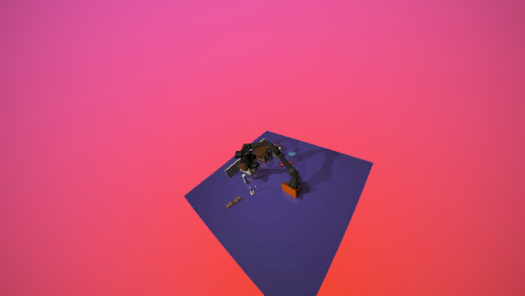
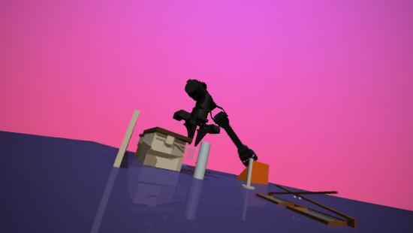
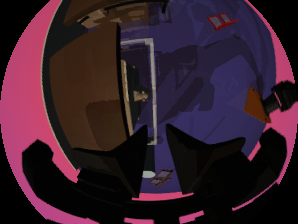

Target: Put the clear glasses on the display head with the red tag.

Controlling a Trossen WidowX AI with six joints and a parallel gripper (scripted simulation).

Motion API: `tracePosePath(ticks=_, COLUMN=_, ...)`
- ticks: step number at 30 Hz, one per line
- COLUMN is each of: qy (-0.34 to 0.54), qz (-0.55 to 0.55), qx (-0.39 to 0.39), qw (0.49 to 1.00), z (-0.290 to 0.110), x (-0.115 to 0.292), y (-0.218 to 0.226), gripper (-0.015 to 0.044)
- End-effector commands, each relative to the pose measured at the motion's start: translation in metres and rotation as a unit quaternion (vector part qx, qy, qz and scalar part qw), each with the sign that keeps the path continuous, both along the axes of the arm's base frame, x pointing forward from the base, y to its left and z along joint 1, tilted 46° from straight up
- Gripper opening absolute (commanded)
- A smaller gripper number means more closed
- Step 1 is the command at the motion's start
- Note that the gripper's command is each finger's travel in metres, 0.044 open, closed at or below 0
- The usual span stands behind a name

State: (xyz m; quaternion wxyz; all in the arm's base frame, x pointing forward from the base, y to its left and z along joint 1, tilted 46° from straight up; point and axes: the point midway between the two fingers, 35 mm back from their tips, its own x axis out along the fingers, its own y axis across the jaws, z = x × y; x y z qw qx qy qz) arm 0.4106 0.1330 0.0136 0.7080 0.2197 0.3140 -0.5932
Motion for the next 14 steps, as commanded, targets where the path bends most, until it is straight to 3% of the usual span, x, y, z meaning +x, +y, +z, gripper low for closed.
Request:
tracePosePath(ticks=1, qy=0.000, qz=-0.005, qx=0.002, qw=1.000, z=0.002, x=-0.003, y=0.000, gripper=0.0108)
tracePosePath(ticks=14, qy=0.001, qz=-0.005, qx=0.002, qw=1.000, z=0.013, x=-0.050, y=0.001, gripper=0.0108)
